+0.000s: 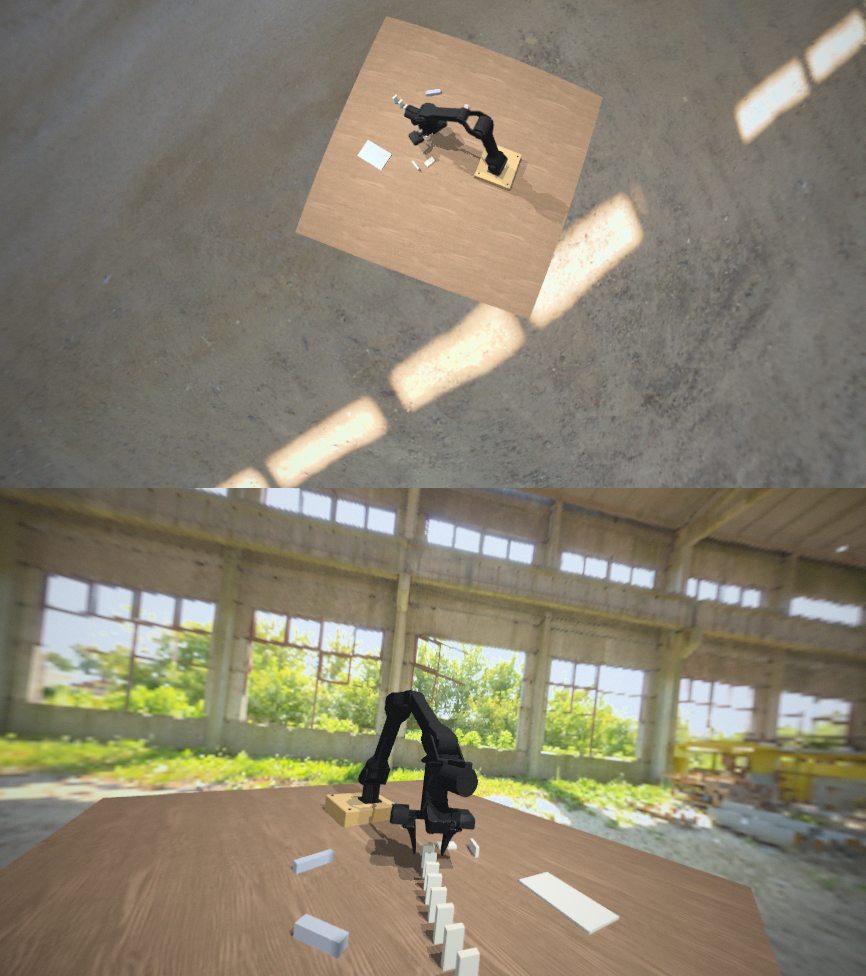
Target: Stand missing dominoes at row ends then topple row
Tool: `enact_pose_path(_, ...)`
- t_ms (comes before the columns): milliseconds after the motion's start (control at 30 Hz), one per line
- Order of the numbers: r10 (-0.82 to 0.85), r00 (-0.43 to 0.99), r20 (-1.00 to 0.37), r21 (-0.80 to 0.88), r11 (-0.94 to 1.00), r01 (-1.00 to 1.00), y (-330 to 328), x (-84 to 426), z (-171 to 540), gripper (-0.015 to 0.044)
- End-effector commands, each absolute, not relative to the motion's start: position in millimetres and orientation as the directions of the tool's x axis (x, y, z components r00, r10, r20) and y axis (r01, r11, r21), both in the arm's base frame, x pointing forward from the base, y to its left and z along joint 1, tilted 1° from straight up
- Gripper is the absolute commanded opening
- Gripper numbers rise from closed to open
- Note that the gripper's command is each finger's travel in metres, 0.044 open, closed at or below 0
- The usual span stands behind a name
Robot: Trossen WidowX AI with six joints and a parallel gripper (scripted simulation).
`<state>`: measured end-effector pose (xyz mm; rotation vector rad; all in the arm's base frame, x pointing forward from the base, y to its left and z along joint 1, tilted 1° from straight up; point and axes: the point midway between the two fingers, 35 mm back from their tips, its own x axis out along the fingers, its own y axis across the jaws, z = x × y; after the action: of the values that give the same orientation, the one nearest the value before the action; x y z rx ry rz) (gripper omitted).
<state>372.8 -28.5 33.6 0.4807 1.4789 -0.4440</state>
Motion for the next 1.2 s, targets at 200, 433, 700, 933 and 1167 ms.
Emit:
enact_pose_path(200, 0.010, 0.048, -0.999, 0.035, 0.831, 0.556, -29, 375, 42, 0.0440)
enact_pose_path(433, 0.010, 0.047, -0.999, 0.034, 0.829, 0.558, -30, 372, 143, 0.0440)
enact_pose_path(700, 0.010, 0.046, -0.999, 0.033, 0.840, 0.542, -28, 367, 163, 0.0440)
enact_pose_path(933, 0.015, 0.046, -0.999, 0.005, 0.980, -0.198, 32, 361, 127, 0.0440)
enact_pose_path(1167, 0.020, 0.045, -0.999, -0.028, 0.516, -0.856, 93, 335, 87, 0.0440)
